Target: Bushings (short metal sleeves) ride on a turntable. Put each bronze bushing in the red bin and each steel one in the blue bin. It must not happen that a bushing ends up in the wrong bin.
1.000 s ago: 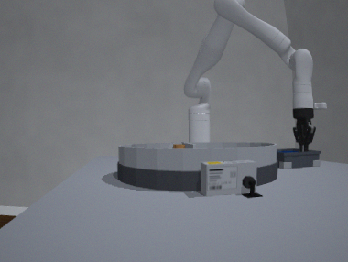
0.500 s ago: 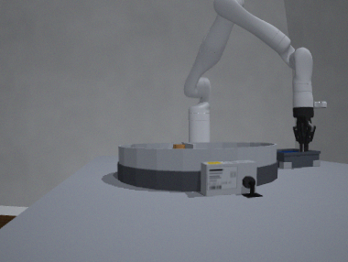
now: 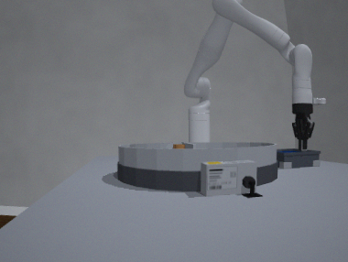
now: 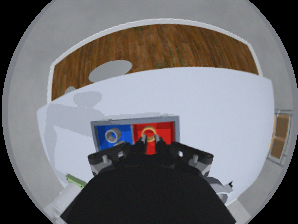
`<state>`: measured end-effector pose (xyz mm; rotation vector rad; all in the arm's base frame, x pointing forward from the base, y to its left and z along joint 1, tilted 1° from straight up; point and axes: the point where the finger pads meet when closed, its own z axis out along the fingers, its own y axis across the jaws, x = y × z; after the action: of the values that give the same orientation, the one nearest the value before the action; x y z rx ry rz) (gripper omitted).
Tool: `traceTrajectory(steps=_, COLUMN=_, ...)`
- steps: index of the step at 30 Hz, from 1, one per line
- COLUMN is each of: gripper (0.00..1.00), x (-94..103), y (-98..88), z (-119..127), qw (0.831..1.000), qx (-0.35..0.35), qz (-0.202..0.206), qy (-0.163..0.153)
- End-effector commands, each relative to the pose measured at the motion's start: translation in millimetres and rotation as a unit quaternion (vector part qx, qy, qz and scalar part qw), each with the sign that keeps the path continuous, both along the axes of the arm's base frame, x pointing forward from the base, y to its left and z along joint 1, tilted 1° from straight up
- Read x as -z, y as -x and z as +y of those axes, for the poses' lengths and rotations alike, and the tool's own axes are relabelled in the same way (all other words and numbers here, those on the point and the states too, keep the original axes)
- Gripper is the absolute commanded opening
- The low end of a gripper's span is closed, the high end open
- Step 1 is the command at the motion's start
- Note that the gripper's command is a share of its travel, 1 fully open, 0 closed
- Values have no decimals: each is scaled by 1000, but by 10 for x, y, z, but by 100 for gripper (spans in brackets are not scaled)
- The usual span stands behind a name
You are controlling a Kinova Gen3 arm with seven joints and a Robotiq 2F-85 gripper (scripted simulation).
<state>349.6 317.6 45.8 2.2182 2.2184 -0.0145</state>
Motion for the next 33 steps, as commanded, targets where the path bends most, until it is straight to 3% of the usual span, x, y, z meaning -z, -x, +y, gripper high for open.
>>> traceTrajectory(steps=1, gripper=16, x=-313, y=-62, z=23, qw=1000, qx=2, qz=-10, qy=-5)
traceTrajectory(steps=2, gripper=16, x=-413, y=-60, z=23, qw=1000, qx=2, qz=-10, qy=-5)
traceTrajectory(steps=5, gripper=16, x=-413, y=-60, z=23, qw=1000, qx=2, qz=-10, qy=-5)
traceTrajectory(steps=7, gripper=16, x=-614, y=-57, z=23, qw=1000, qx=2, qz=-10, qy=-5)
traceTrajectory(steps=9, gripper=16, x=-614, y=-57, z=23, qw=1000, qx=2, qz=-10, qy=-5)
traceTrajectory(steps=12, gripper=16, x=-916, y=-52, z=22, qw=1000, qx=2, qz=-10, qy=-5)
traceTrajectory(steps=33, gripper=16, x=-910, y=-47, z=25, qw=1000, qx=2, qz=-9, qy=-5)
